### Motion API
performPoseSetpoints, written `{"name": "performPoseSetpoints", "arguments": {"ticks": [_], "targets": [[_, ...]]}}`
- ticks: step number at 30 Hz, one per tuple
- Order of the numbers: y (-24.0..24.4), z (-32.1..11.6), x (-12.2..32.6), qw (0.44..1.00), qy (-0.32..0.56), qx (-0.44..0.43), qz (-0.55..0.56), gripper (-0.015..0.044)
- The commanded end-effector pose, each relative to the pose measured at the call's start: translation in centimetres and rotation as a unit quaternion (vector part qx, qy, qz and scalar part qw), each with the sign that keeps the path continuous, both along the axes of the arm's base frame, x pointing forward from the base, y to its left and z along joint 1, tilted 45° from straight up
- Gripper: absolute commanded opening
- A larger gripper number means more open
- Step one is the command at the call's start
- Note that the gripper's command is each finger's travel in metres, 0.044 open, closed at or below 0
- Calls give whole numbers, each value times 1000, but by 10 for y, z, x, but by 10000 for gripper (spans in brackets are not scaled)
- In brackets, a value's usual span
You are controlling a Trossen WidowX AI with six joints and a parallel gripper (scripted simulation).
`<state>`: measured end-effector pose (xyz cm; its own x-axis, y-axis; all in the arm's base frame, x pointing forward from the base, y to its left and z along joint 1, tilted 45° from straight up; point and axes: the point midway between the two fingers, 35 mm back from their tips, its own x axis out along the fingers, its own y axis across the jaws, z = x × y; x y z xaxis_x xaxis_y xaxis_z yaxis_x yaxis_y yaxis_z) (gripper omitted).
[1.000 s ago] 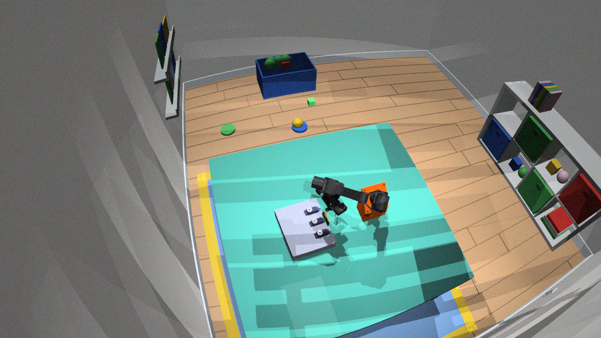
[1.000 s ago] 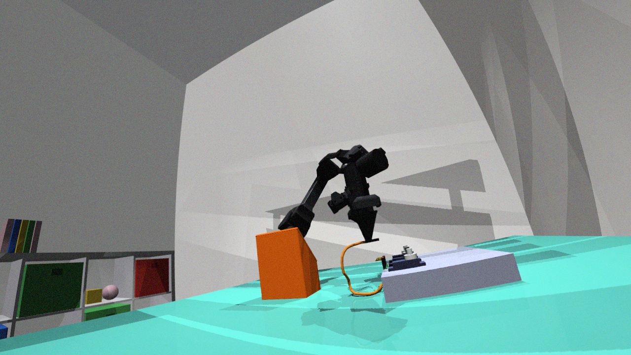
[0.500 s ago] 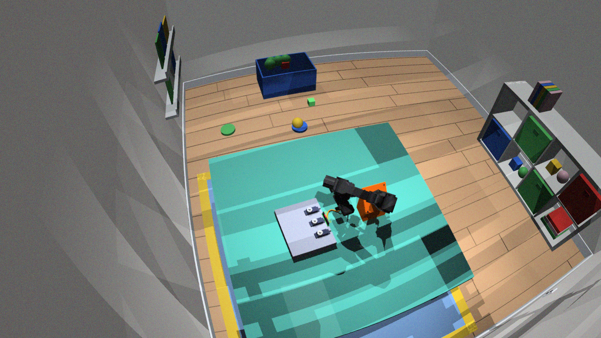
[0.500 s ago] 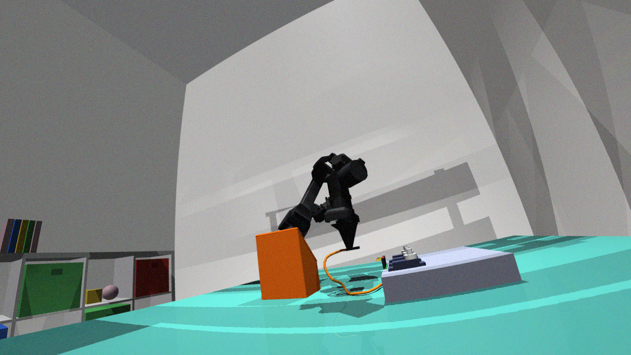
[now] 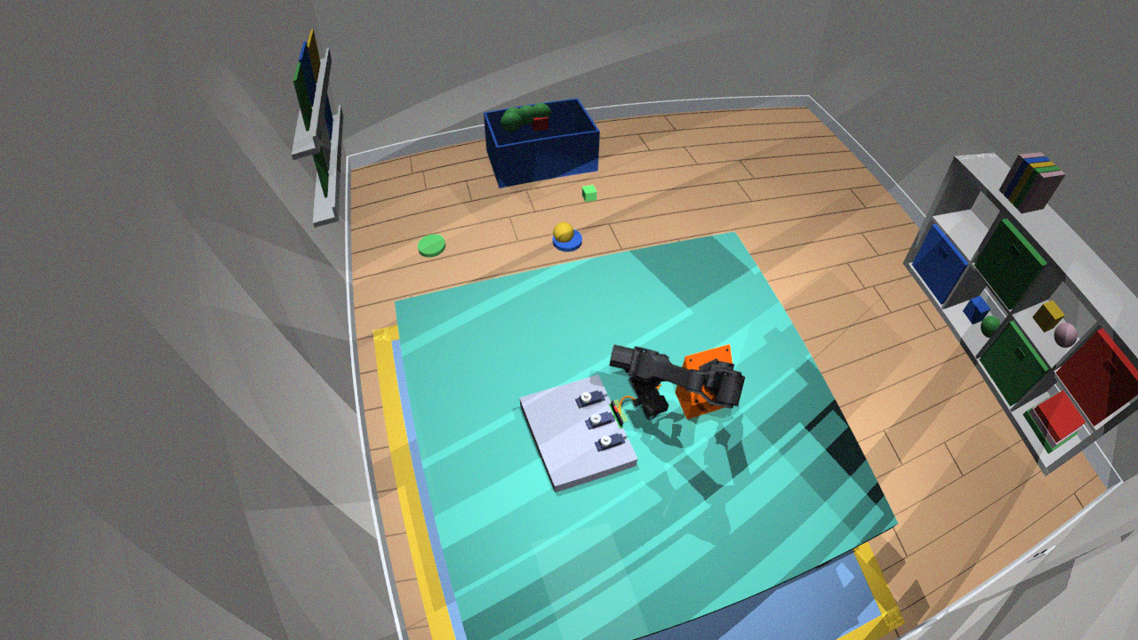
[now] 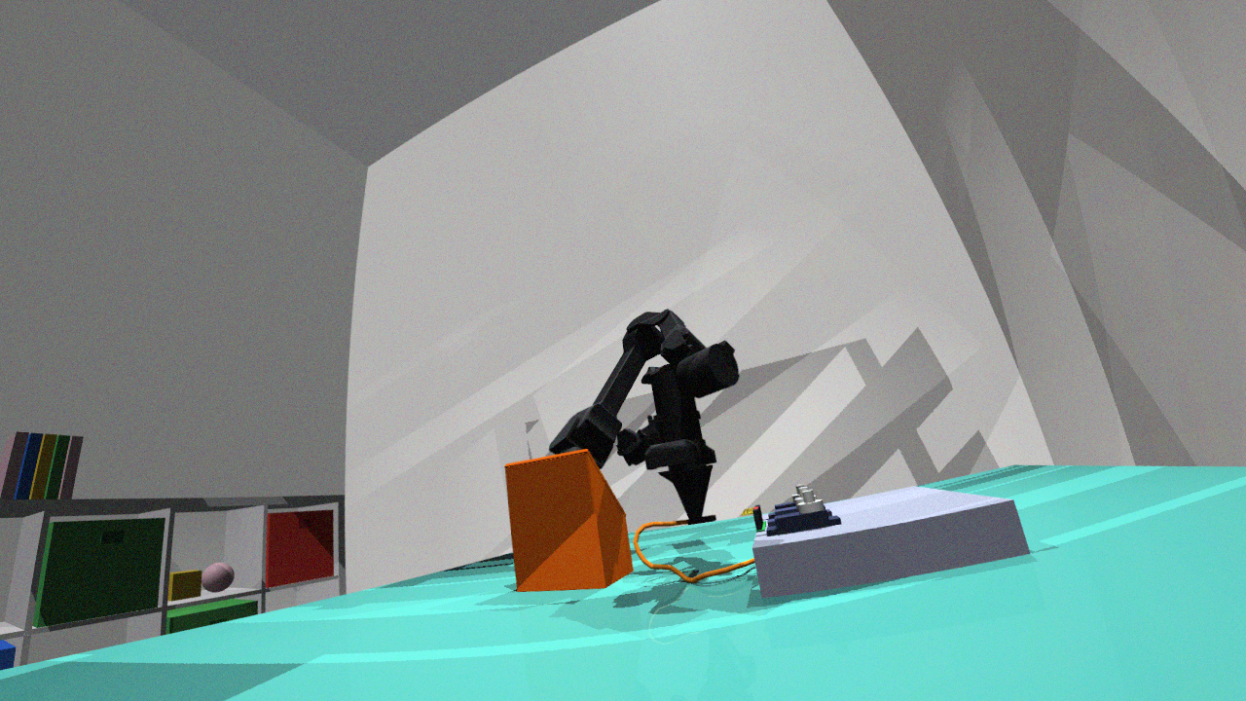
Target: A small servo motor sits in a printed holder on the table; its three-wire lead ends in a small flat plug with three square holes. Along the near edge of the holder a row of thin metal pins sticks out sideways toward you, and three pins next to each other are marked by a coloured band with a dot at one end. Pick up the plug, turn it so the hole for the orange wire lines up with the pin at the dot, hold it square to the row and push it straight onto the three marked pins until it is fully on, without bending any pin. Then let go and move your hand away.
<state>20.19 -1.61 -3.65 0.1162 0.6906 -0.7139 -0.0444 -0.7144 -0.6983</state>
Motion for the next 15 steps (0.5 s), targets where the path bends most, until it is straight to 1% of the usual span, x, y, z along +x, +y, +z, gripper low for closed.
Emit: {"name": "performPoseSetpoints", "arguments": {"ticks": [1,6,15], "targets": [[-1,1,10,1000,-2,1,-2,0],[-2,4,30,1000,-3,1,-2,0],[-3,3,36,1000,-3,1,-2,0]]}}
